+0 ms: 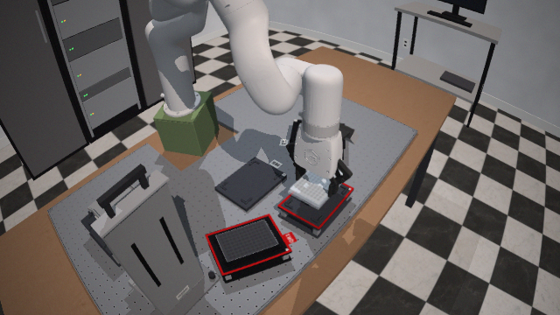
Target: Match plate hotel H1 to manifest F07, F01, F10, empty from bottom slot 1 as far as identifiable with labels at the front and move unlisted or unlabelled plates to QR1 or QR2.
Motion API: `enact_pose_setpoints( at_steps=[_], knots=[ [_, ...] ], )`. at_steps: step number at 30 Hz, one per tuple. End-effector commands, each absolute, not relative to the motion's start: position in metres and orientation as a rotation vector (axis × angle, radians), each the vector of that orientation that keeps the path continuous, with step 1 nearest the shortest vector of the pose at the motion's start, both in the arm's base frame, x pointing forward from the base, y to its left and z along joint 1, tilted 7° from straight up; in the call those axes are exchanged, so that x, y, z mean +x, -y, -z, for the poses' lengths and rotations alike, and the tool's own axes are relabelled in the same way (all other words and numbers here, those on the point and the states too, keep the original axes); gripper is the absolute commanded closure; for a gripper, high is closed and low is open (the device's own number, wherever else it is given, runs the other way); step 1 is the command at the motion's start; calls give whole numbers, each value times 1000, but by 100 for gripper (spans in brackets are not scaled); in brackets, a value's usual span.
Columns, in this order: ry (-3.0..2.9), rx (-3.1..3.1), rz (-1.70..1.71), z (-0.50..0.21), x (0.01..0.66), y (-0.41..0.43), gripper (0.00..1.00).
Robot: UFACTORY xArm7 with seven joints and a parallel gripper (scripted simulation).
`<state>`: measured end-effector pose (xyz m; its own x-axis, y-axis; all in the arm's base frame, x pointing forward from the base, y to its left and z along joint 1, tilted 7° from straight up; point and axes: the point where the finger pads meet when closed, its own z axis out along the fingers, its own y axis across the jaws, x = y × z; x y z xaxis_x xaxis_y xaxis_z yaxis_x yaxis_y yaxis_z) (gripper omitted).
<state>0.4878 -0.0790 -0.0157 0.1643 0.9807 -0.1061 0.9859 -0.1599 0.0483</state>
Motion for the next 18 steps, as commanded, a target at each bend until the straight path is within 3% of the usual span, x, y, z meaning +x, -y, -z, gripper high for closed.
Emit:
enact_pose_setpoints(
  at_steps=[1,18],
  knots=[
    [-1962,2311,70,16,490,79,100],
    [-1962,2311,70,41,491,82,100]
  ],
)
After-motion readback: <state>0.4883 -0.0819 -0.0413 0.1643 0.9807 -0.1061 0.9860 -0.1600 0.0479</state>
